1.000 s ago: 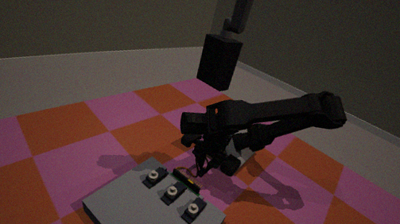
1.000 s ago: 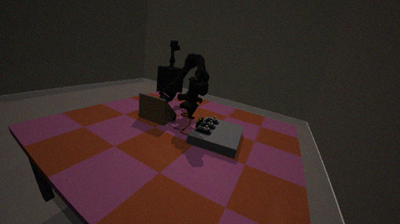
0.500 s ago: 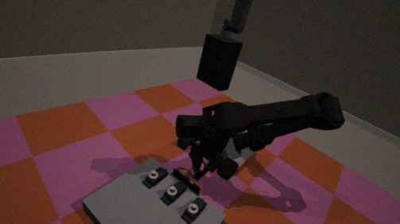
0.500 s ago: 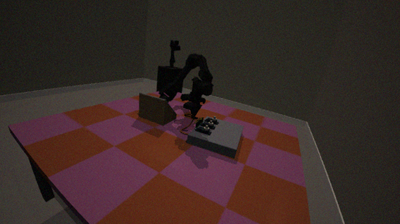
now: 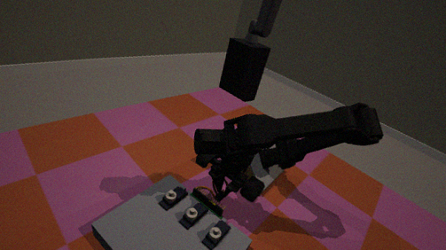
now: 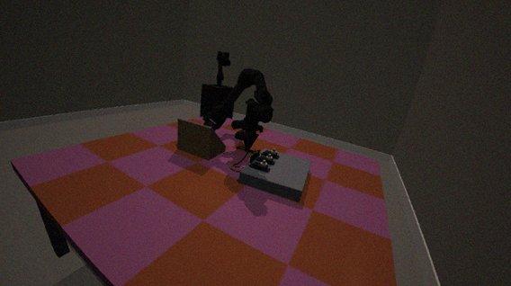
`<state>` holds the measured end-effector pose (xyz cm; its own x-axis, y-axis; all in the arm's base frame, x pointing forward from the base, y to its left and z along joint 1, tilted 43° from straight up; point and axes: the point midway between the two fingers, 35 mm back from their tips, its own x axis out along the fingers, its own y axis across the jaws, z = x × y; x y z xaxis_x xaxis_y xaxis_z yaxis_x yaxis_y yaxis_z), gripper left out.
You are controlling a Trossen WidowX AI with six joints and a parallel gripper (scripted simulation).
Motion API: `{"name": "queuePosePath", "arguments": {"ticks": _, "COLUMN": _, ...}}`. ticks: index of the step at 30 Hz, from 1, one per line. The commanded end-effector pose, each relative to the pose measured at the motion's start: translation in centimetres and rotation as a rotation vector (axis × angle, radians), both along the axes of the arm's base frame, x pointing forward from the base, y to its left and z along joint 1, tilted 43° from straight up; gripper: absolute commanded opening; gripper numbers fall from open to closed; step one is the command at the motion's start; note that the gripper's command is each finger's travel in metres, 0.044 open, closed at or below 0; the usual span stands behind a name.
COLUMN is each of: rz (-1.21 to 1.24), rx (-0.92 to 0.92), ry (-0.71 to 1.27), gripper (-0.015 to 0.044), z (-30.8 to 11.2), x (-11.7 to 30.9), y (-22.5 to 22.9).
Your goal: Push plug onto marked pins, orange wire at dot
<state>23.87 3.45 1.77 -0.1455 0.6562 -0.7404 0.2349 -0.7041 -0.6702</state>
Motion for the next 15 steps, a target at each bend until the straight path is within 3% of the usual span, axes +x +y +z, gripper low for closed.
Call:
{"name": "queuePosePath", "arguments": {"ticks": 1, "rz": -0.004, "rx": 0.001, "ry": -0.007, "gripper": 0.0, "z": 0.12, "x": 0.56, "y": 0.07}}
{"name": "queuePosePath", "arguments": {"ticks": 15, "rz": -0.004, "rx": 0.002, "ry": -0.007, "gripper": 0.0, "z": 0.34, "x": 1.37, "y": 0.43}}
